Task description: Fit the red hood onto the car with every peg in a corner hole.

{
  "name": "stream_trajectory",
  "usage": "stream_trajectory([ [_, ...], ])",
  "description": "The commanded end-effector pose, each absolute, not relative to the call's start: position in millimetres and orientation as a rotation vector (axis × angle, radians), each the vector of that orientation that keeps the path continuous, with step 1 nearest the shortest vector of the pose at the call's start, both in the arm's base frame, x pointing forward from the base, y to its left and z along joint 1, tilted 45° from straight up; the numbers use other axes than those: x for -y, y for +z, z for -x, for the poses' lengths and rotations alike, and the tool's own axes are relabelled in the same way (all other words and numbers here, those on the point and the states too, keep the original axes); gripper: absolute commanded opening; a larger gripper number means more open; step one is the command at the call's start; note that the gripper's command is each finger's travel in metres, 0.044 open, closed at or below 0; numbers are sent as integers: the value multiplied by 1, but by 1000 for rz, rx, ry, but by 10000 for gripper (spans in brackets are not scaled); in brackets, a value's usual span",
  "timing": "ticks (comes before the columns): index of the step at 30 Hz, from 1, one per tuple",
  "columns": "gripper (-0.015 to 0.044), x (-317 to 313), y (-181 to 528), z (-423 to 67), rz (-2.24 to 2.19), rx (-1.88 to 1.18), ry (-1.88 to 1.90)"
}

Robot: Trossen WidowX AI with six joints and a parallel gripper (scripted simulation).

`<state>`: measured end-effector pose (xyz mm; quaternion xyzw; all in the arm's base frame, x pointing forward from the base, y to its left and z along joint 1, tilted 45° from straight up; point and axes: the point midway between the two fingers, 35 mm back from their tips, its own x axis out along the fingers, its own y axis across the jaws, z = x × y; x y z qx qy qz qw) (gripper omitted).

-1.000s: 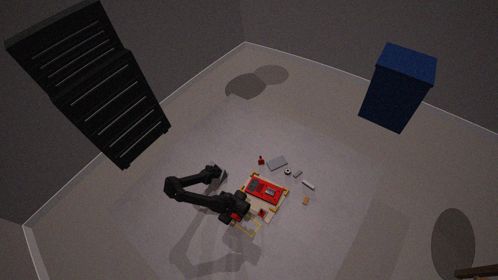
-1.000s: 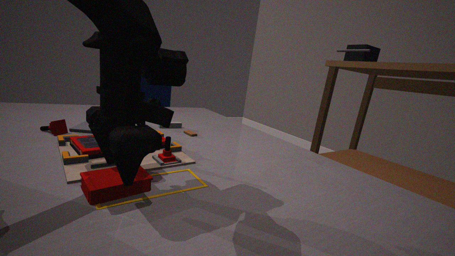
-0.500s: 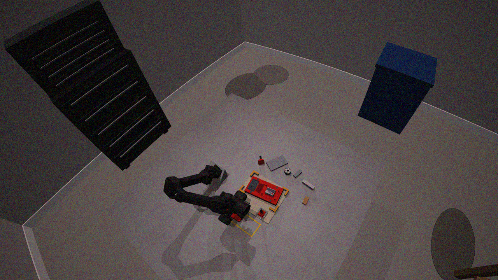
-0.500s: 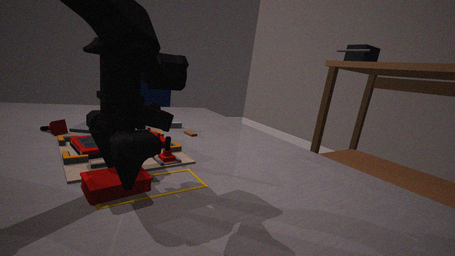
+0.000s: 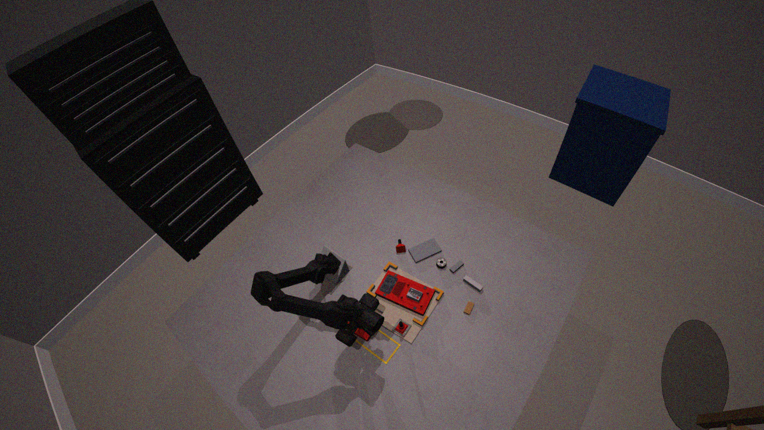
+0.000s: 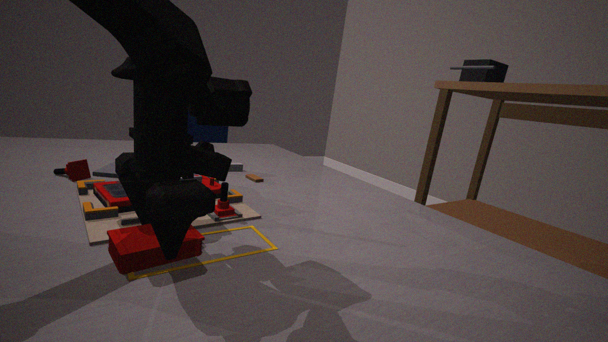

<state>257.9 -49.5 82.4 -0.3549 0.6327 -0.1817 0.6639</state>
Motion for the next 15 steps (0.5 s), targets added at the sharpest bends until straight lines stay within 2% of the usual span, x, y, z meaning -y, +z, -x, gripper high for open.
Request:
stream_trajectory([
  [1,414,50,82,-258,802,-1429,-410],
  [4,335,50,82,-258,802,-1429,-410],
  [13,275,50,82,-258,802,-1429,-410],
  [15,222,49,82,-258,802,-1430,-408],
])
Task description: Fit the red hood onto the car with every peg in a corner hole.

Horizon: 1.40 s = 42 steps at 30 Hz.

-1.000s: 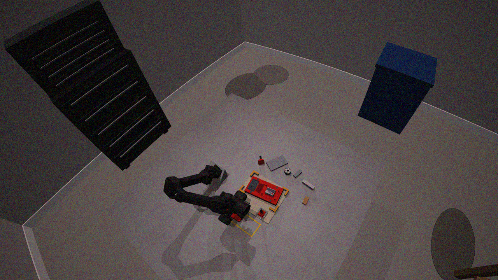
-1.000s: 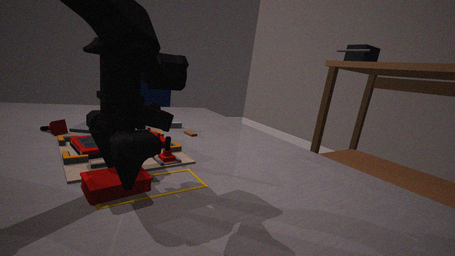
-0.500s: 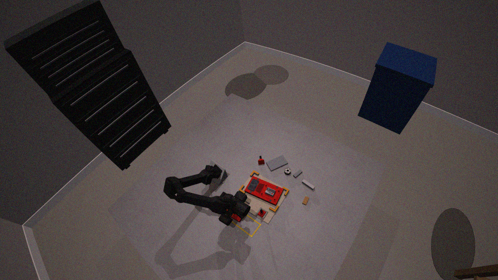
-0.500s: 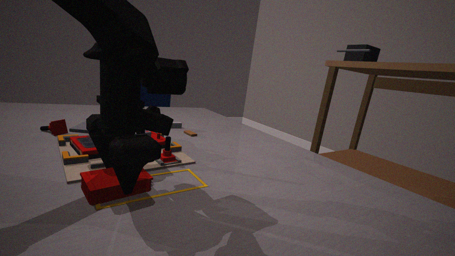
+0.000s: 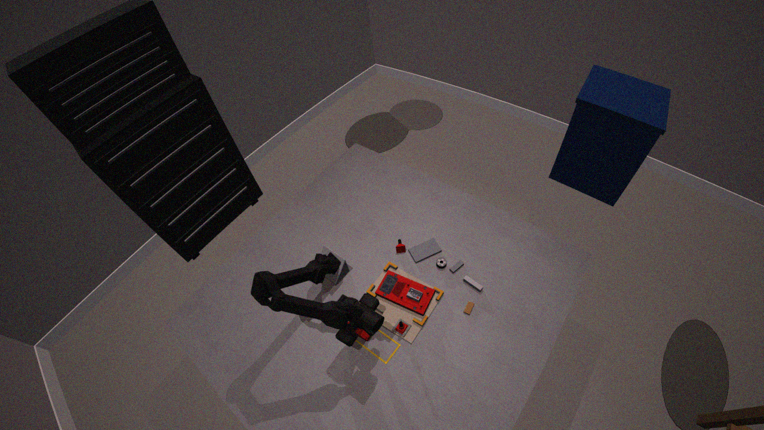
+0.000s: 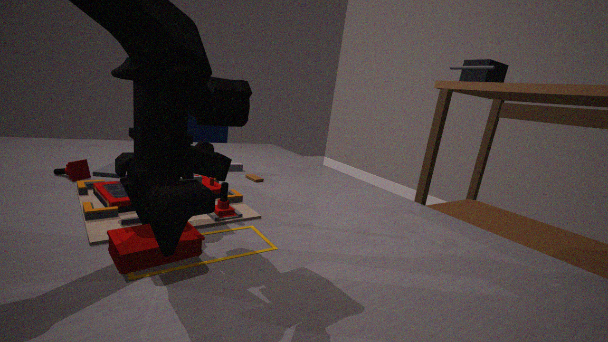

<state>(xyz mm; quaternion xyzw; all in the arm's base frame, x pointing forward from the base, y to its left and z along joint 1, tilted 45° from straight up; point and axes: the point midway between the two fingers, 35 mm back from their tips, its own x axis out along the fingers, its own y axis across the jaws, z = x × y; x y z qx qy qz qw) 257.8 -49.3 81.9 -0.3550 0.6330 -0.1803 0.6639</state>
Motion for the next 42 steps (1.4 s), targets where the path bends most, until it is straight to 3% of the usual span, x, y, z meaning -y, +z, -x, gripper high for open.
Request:
stream_trajectory([
  [1,196,48,83,-258,802,-1430,-407],
  [9,0,36,95,-255,802,-1430,-407],
  [31,0,-16,148,-246,800,-1433,-405],
  [42,0,-32,140,-257,811,-1435,-394],
])
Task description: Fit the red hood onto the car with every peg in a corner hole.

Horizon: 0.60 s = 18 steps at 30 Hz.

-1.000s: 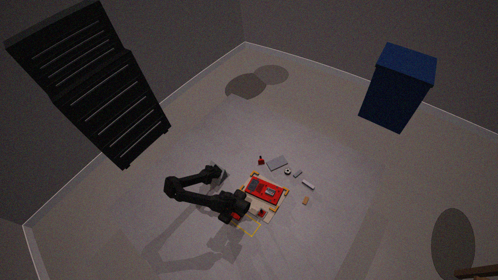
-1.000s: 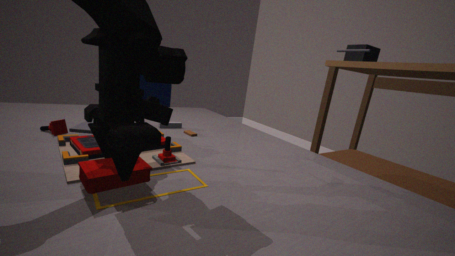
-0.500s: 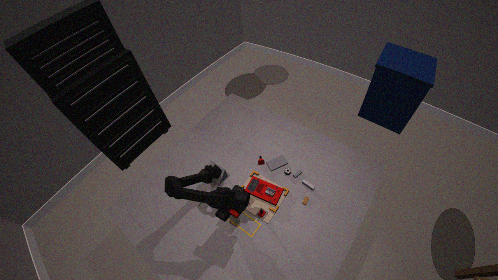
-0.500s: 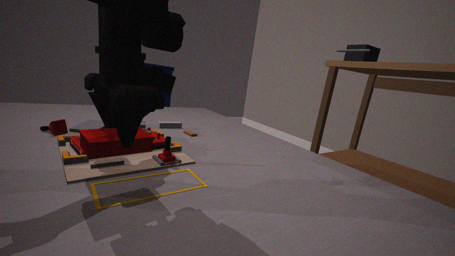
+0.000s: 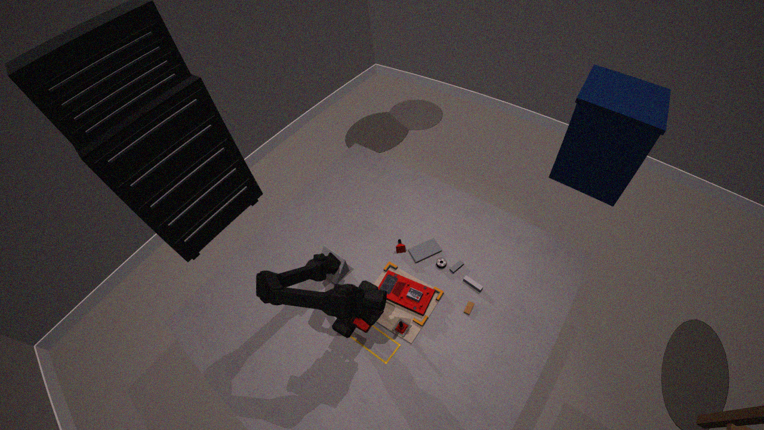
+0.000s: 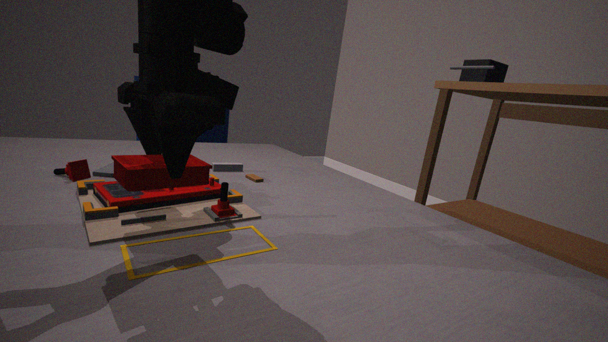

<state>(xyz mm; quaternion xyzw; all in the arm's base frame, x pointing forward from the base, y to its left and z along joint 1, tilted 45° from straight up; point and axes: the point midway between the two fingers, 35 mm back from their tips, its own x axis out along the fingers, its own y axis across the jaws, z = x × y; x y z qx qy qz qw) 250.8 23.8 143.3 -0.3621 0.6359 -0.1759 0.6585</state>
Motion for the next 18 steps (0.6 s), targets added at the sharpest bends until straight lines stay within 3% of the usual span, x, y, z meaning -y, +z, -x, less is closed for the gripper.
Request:
stream_trajectory([
  [1,0,-35,138,-260,811,-1435,-393],
  [18,0,-88,103,-290,817,-1439,-376],
])
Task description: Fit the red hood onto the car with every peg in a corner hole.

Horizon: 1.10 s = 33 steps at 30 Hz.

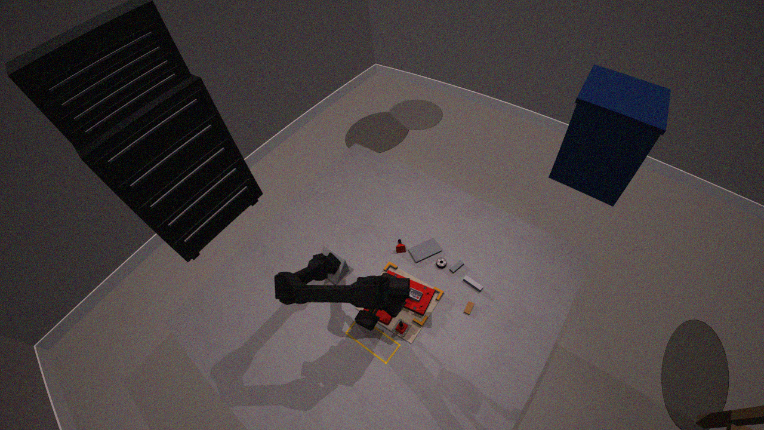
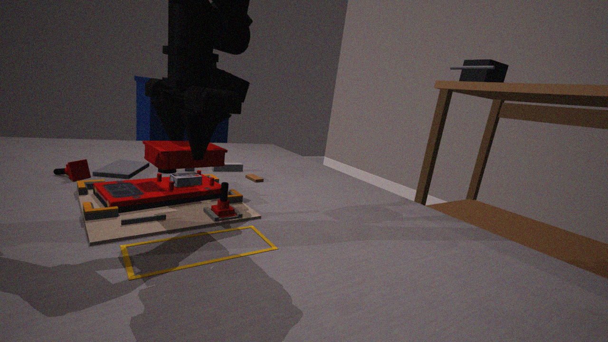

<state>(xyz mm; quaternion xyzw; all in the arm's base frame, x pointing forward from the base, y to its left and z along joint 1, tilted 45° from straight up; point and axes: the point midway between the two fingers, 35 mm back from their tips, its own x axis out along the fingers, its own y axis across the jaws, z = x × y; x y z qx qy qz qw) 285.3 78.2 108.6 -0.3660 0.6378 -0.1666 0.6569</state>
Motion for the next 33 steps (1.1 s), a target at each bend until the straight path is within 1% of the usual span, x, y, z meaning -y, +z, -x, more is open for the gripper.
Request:
stream_trajectory([
  [1,0,-91,101,-292,818,-1440,-375],
  [29,0,-175,16,-314,836,-1445,-363],
  [33,0,-178,11,-314,837,-1445,-363],
])
